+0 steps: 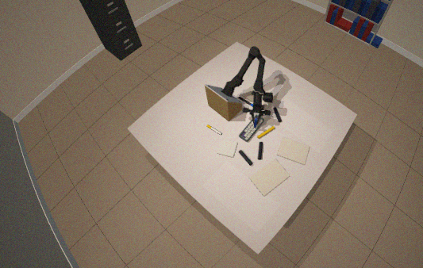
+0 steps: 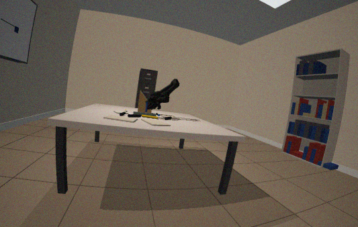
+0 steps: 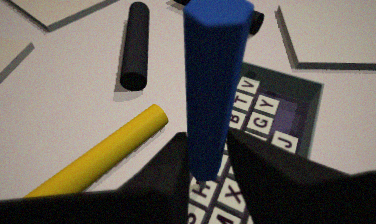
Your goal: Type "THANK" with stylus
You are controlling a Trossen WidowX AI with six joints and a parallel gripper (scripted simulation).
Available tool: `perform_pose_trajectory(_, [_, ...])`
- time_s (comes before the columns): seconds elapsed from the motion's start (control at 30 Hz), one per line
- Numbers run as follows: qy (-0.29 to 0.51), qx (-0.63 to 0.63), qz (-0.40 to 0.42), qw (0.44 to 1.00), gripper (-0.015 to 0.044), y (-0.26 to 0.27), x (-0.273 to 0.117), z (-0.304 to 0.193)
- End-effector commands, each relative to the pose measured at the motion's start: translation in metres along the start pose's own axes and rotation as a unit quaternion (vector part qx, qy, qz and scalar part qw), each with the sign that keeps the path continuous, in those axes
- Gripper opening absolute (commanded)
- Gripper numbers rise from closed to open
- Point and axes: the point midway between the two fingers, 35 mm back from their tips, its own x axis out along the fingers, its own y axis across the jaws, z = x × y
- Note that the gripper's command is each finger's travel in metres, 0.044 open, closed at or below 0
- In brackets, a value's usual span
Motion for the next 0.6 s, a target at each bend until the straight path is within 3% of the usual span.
perform_pose_trajectory(0.0, [-0.001,0.003,0.000,1.000,0.0081,0.000,-0.001,0.002])
perform_pose_trajectory(0.57, [-0.003,0.004,-0.002,1.000,0.0085,-0.002,-0.018,0.032])
